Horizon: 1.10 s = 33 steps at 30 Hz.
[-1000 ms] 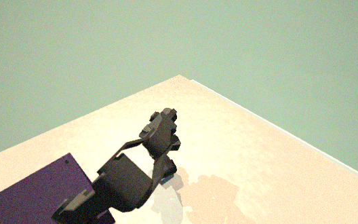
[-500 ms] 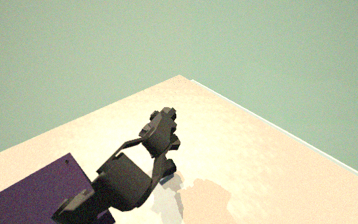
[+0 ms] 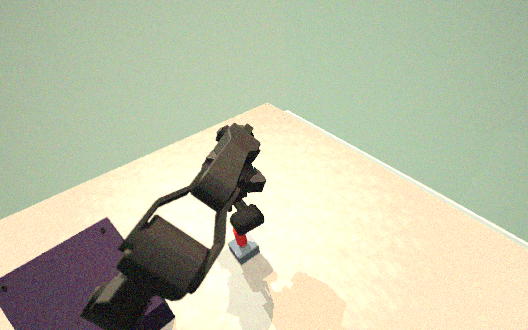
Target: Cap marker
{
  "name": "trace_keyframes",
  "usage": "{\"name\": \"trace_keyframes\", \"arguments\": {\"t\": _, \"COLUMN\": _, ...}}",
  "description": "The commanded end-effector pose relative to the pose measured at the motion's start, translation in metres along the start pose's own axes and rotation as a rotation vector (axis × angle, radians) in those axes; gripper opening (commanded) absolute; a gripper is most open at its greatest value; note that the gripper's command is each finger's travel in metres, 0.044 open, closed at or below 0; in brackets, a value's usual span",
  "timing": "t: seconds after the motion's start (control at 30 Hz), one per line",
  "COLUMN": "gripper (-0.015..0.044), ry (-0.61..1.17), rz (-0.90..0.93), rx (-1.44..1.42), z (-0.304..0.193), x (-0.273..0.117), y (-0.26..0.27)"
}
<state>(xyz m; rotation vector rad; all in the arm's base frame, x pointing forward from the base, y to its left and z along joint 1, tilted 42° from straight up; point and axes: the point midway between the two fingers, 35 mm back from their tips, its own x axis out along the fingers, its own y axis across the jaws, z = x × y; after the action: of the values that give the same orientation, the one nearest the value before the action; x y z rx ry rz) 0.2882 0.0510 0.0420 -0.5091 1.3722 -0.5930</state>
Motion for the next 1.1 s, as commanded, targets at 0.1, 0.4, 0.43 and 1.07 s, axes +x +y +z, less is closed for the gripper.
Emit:
{"name": "trace_keyframes", "arguments": {"t": 0.1, "gripper": 0.0177, "ry": 0.002, "rz": -0.001, "rx": -0.074, "z": -0.002, "x": 0.003, "y": 0.001}}
{"name": "trace_keyframes", "arguments": {"t": 0.4, "gripper": 0.0000, "ry": 0.002, "rz": -0.001, "rx": -0.074, "z": -0.002, "x": 0.003, "y": 0.001}}
{"name": "trace_keyframes", "arguments": {"t": 0.43, "gripper": 0.0000, "ry": 0.002, "rz": -0.001, "rx": -0.074, "z": -0.002, "x": 0.003, "y": 0.001}}
{"name": "trace_keyframes", "arguments": {"t": 1.07, "gripper": 0.0000, "ry": 0.002, "rz": -0.002, "rx": -0.074, "z": -0.002, "x": 0.015, "y": 0.001}}
